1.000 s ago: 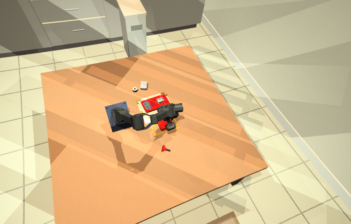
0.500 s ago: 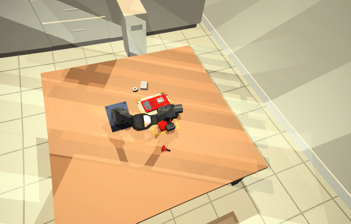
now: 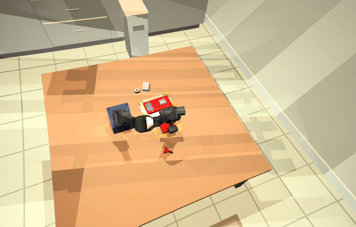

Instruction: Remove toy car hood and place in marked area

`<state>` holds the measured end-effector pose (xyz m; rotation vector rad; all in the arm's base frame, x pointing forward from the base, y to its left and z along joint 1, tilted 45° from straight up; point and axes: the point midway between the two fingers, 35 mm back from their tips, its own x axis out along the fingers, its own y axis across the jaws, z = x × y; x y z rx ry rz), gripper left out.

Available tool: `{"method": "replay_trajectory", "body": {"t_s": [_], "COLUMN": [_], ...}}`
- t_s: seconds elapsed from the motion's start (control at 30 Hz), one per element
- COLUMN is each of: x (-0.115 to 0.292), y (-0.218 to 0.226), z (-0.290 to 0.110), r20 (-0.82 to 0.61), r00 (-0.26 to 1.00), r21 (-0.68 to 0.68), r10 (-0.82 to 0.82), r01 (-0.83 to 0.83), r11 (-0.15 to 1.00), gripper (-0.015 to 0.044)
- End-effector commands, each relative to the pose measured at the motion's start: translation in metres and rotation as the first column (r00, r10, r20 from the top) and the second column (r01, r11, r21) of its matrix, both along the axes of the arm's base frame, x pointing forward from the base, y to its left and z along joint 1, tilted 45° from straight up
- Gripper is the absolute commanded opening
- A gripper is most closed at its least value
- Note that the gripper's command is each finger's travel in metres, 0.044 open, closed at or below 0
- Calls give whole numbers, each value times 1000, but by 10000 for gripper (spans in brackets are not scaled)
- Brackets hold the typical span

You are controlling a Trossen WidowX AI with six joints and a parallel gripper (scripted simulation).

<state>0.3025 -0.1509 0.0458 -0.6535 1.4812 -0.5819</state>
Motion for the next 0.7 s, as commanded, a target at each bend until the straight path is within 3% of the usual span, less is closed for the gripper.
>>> {"method": "replay_trajectory", "body": {"t_s": [0.0,0.67], "x": [0,0], "y": [-1,-8], "z": [-3,-10], "r20": [-8,-8], "r00": [1000,1000], "r21": [4,3], "r10": [5,5], "r01": [-5,-5], "r11": [1000,1000], "gripper": [0,0]}}
